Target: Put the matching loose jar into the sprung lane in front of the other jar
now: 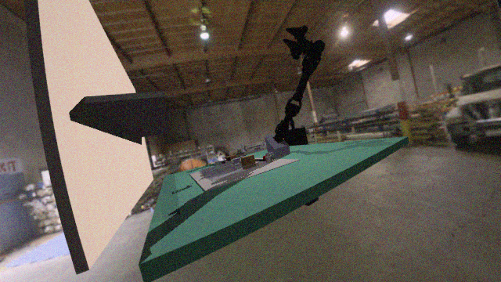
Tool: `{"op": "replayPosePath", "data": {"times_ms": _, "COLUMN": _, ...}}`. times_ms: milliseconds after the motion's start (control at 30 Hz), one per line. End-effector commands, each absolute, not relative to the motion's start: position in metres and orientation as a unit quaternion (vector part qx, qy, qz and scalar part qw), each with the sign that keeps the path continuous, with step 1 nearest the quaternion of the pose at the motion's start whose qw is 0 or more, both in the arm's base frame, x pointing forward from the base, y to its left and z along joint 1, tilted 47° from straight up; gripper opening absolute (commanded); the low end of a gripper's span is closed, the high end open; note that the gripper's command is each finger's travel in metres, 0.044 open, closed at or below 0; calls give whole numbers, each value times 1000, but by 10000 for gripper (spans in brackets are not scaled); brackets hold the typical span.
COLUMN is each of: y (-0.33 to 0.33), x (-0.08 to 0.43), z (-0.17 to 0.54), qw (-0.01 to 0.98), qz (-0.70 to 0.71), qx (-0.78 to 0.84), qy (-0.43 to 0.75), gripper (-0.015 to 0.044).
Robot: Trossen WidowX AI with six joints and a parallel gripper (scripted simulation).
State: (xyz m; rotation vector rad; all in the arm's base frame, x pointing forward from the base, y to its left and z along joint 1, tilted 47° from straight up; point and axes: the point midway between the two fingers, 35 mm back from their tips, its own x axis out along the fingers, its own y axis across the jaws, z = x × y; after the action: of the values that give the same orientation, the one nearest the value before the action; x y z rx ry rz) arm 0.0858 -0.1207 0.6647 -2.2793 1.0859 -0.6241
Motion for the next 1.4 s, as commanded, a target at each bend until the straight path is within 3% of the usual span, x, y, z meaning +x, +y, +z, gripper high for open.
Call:
{"op": "replayPosePath", "data": {"times_ms": 0, "y": -154, "x": 61, "z": 651, "qw": 415, "qz": -281, "qx": -807, "qy": 312, "gripper": 440}}
{"op": "replayPosePath", "data": {"times_ms": 333, "y": -226, "x": 69, "z": 600, "qw": 678, "qz": -305, "qx": -652, "qy": 152, "gripper": 440}}
{"op": "replayPosePath", "data": {"times_ms": 733, "y": -270, "x": 169, "z": 472, "qw": 926, "qz": -163, "qx": -332, "qy": 76, "gripper": 440}}
{"op": "replayPosePath", "data": {"times_ms": 1033, "y": -229, "x": 252, "z": 366, "qw": 988, "qz": -16, "qx": -89, "qy": 127, "gripper": 440}}
{"op": "replayPosePath", "data": {"times_ms": 1367, "y": -125, "x": 301, "z": 253, "qw": 943, "qz": 135, "qx": 133, "qy": 273, "gripper": 440}}
